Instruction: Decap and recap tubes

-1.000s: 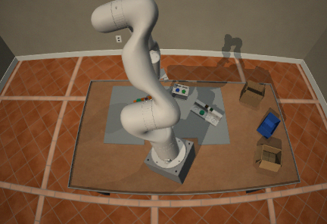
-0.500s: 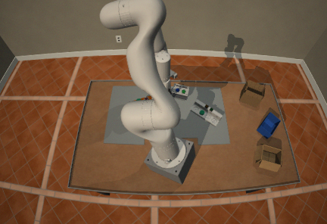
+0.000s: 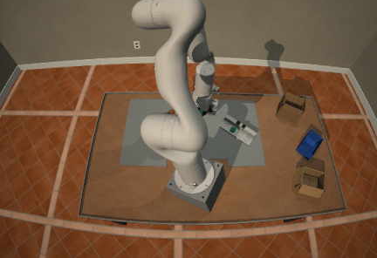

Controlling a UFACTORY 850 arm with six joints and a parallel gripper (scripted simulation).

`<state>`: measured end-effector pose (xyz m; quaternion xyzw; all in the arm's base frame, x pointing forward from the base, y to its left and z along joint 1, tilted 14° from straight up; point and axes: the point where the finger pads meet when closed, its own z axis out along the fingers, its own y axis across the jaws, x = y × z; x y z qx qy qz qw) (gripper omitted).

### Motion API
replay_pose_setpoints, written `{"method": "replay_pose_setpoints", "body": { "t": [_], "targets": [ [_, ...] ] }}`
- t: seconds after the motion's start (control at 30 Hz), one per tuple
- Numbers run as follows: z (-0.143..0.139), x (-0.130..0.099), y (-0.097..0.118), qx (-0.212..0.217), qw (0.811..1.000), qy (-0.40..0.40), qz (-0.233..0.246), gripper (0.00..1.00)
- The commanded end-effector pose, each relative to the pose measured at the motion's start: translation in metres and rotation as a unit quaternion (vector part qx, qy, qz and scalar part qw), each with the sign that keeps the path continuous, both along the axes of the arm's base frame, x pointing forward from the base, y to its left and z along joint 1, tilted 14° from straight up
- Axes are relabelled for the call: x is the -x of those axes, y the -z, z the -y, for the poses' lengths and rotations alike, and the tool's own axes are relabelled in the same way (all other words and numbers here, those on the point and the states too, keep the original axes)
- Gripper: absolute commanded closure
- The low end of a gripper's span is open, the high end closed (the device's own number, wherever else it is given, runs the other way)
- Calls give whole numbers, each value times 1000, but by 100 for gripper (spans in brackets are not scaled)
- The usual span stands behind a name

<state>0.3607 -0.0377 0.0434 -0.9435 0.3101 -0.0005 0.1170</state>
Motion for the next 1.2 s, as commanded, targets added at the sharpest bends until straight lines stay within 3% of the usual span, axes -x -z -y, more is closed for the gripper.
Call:
{"method": "replay_pose_setpoints", "body": {
  "t": [0.0, 0.1, 0.57, 0.67, 1.17],
  "targets": [
    [28, 4, 7, -1, 1000, 1, 14, 100],
    [36, 6, 9, -1, 1000, 1, 14, 100],
    [123, 25, 31, 0, 1000, 1, 14, 100],
    [123, 25, 31, 0, 1000, 1, 14, 100],
    [219, 45, 55, 0, 1000, 1, 14, 100]
  ]
}}
